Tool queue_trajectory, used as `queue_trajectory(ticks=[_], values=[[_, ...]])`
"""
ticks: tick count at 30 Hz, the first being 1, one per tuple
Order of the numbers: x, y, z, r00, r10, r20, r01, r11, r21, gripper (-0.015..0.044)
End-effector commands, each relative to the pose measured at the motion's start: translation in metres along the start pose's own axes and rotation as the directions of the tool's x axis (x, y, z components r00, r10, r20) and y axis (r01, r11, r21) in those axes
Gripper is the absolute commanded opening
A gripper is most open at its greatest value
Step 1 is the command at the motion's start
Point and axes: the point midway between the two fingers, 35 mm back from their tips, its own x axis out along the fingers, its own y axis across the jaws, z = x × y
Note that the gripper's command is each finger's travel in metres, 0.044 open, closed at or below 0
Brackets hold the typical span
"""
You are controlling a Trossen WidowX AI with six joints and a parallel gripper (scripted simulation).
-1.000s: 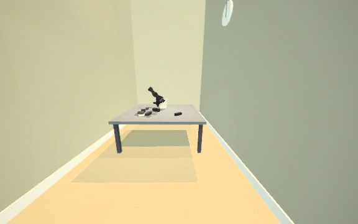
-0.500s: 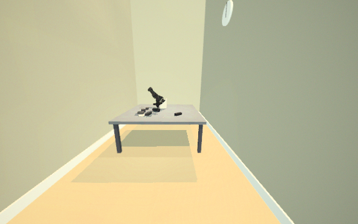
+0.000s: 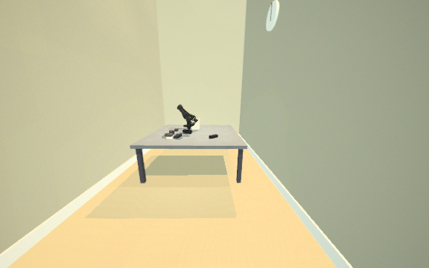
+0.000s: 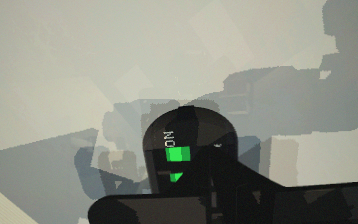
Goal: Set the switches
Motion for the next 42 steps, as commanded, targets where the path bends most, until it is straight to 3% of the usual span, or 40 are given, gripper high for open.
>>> queue_trajectory(ticks=[1, 8, 13, 18, 25, 42], values=[[0.002, 0.002, 0.0, 1.0, 0.002, -0.003, -0.002, 1.0, -0.006, 0.0], [-0.001, 0.001, 0.0, 1.0, 0.004, -0.002, -0.004, 1.0, -0.003, 0.0], [-0.043, 0.001, 0.0, 1.0, 0.003, -0.002, -0.003, 1.0, -0.006, 0.0], [-0.043, 0.002, -0.001, 1.0, 0.003, -0.002, -0.003, 1.0, -0.006, 0.0], [-0.046, 0.011, -0.049, 1.0, 0.003, -0.003, -0.003, 1.0, -0.011, 0.0], [-0.047, 0.012, -0.051, 1.0, 0.003, -0.003, -0.003, 1.0, -0.011, 0.0]])
